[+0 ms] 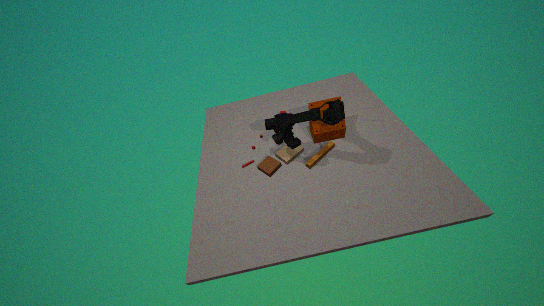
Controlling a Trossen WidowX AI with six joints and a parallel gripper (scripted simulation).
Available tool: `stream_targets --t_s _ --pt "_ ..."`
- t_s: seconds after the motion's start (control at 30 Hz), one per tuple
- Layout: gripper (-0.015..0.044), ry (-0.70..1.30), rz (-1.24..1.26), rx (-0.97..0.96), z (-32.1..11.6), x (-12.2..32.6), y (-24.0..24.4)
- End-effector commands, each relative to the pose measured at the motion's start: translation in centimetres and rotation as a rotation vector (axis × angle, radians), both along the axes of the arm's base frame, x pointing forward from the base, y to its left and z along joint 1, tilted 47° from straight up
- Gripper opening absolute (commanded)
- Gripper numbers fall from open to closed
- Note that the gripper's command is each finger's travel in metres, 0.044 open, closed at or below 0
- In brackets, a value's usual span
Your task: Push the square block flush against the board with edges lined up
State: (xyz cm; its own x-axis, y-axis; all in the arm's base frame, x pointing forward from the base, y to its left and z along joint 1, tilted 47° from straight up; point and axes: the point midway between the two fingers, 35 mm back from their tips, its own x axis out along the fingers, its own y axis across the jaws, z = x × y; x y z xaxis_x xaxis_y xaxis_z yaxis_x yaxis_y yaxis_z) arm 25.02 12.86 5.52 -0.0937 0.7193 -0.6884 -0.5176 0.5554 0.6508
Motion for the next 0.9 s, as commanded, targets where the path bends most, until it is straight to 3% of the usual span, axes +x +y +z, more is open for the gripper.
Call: stream_targets --t_s 0.0,0.87 --pt "0.0000 -0.102 0.098 0.012 0.3 -0.7 0.2" --pt "0.0000 -0.746 0.712 0.103 1.4 -5.4 1.1"
